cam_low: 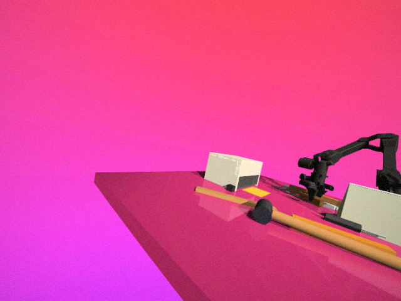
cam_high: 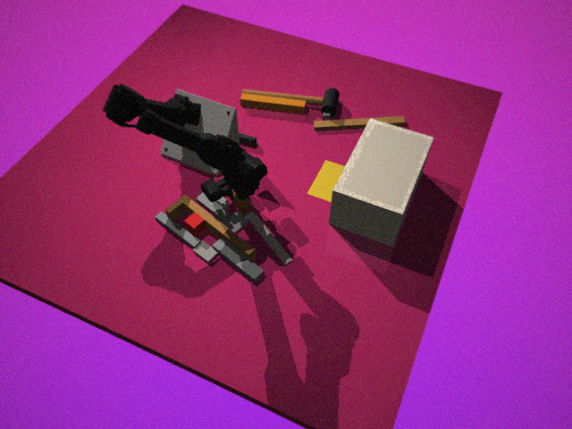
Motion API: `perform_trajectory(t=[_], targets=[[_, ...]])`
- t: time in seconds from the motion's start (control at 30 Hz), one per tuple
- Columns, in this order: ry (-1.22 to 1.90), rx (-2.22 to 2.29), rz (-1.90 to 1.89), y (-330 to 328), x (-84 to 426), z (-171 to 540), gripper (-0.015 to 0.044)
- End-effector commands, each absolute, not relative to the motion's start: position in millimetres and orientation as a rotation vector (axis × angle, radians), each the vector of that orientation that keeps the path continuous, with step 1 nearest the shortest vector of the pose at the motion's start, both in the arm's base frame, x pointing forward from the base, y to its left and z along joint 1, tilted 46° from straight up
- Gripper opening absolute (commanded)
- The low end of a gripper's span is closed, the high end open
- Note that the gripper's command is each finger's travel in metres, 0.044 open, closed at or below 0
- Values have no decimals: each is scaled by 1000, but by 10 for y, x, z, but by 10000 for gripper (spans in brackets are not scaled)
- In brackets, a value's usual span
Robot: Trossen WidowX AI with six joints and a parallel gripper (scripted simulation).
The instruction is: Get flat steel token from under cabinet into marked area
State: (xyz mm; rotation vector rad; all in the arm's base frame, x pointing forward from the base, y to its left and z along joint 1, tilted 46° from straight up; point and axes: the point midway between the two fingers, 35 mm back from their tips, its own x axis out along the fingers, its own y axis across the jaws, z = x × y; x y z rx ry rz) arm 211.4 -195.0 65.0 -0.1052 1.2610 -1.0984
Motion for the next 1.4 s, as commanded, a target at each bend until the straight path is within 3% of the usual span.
perform_trajectory(t=[0.0, 1.37], targets=[[1246, -100, -1115, -1977, 2110, 688, 0], [1246, -101, -1116, -2048, 2095, 764, 0]])
